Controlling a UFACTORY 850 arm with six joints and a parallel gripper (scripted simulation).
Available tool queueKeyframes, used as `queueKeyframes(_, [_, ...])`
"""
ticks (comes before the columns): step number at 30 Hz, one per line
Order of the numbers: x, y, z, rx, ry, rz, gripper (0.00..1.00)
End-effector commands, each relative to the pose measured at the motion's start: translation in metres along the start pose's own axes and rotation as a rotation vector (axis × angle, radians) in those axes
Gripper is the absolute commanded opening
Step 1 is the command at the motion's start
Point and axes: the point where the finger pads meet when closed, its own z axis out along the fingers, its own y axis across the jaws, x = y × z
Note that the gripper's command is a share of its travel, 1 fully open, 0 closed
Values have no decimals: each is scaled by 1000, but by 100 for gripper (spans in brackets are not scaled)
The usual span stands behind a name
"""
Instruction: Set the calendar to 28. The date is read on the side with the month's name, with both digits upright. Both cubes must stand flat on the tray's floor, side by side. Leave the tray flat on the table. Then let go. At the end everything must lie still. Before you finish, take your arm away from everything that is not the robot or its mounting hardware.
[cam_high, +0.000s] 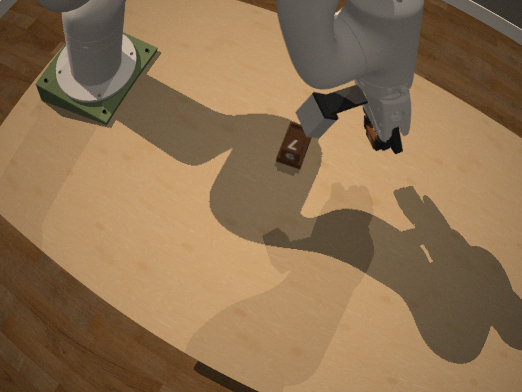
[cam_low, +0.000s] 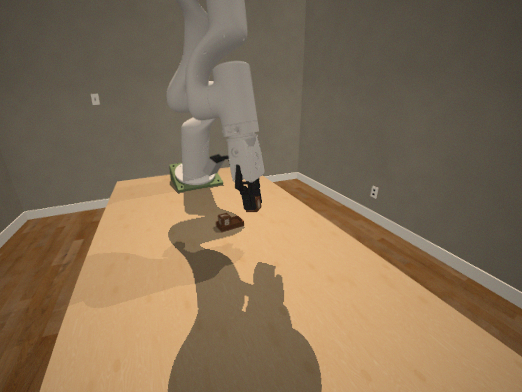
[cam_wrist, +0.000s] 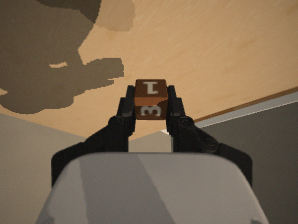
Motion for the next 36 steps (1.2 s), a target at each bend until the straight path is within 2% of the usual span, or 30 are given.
queueKeyframes(1, [-3, -1, -2, 25, -49, 166, 29])
queueKeyframes(4, [-3, -1, -3, 36, -57, 243, 29])
queueKeyframes(7, [-3, -1, -3, 36, -57, 247, 29])
queueKeyframes(9, [-2, -2, -4, 52, -67, 361, 29])
queueKeyframes(20, [5, -3, -7, 88, -78, 648, 29])
queueKeyframes(23, [6, -3, -8, 90, -78, 664, 29])
queueKeyframes(24, [10, -2, -9, 100, -78, 749, 29])
queueKeyframes(36, [27, 3, -12, 135, -66, 1072, 29])
